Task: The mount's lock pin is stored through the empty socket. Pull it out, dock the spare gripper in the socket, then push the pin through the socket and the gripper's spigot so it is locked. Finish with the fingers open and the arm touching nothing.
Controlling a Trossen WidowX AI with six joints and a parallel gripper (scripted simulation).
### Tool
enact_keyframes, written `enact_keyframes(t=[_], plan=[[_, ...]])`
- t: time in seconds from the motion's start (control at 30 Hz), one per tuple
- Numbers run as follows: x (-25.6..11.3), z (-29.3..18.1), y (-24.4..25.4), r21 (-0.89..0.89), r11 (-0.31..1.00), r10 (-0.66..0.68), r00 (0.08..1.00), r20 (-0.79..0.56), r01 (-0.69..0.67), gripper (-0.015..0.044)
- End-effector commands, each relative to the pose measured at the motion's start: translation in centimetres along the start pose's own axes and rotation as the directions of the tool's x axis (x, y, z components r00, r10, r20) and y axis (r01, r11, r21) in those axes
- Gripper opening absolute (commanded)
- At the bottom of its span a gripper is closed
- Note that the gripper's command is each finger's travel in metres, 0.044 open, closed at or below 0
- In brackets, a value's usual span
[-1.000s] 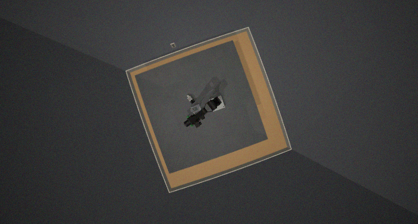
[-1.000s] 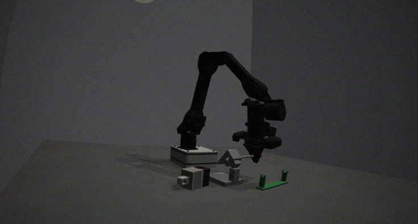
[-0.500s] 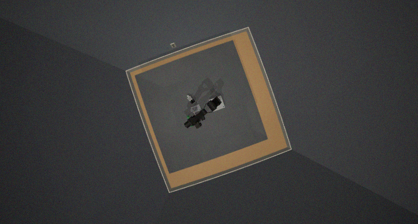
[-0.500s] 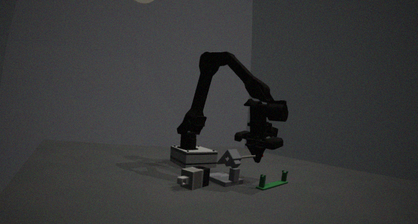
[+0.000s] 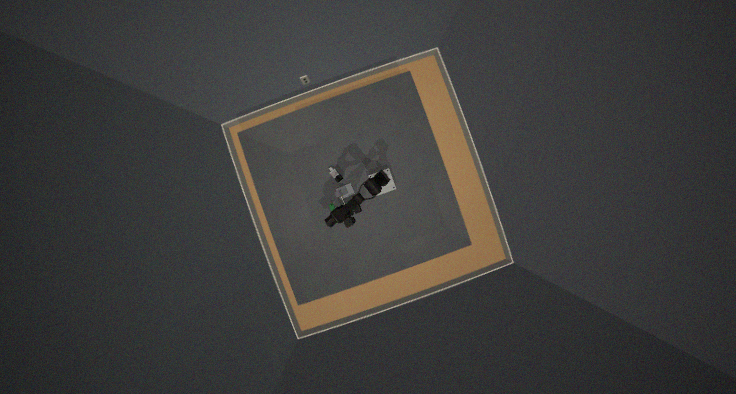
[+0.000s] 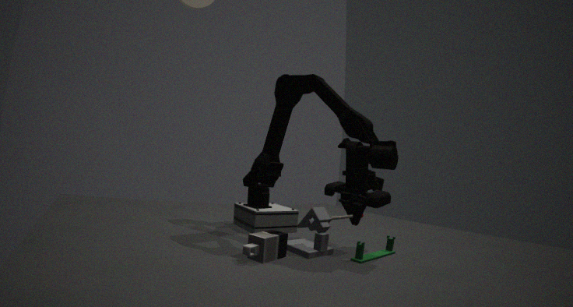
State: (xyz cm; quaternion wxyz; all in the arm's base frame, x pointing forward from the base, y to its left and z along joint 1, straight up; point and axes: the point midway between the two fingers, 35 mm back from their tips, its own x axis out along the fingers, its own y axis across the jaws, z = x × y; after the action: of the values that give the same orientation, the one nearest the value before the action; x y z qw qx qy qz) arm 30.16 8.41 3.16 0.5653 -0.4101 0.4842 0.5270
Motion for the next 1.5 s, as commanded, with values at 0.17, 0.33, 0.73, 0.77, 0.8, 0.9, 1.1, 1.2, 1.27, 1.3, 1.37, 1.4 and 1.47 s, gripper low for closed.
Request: enact_keyframes(t=[0.17,0.33,0.73,0.77,0.8,0.9,1.1,1.2,1.27,1.3,1.37,1.4,1.47], plan=[[-0.2,0.8,-0.3,0.004,1.000,0.002,1.000,0.005,-0.002,0.0000],[-0.2,1.1,-0.3,0.005,1.000,0.008,1.000,0.004,-0.008,0.0000],[-0.2,1.8,-0.3,0.008,1.000,0.021,1.000,0.002,-0.021,0.0000],[-0.2,1.8,-0.3,0.008,1.000,0.022,1.000,0.002,-0.022,0.0000],[-0.2,1.9,-0.3,0.008,1.000,0.023,1.000,0.002,-0.023,0.0000],[-0.2,2.1,-0.3,0.009,1.000,0.026,1.000,0.001,-0.026,0.0000],[-0.2,2.5,-0.3,0.011,0.999,0.033,0.999,0.000,-0.033,0.0000],[-0.2,2.6,-0.3,0.011,0.999,0.036,0.999,-0.001,-0.036,0.0000],[-0.3,2.8,-0.3,0.012,0.999,0.039,0.999,-0.001,-0.039,0.0000],[-0.3,2.8,-0.3,0.012,0.999,0.039,0.999,-0.001,-0.039,0.0000],[-0.3,2.9,-0.3,0.012,0.999,0.042,0.999,-0.002,-0.042,0.0000],[-0.3,3.0,-0.3,0.013,0.999,0.043,0.999,-0.002,-0.043,0.0000],[-0.3,3.1,-0.3,0.013,0.999,0.045,0.999,-0.002,-0.045,0.0000]])
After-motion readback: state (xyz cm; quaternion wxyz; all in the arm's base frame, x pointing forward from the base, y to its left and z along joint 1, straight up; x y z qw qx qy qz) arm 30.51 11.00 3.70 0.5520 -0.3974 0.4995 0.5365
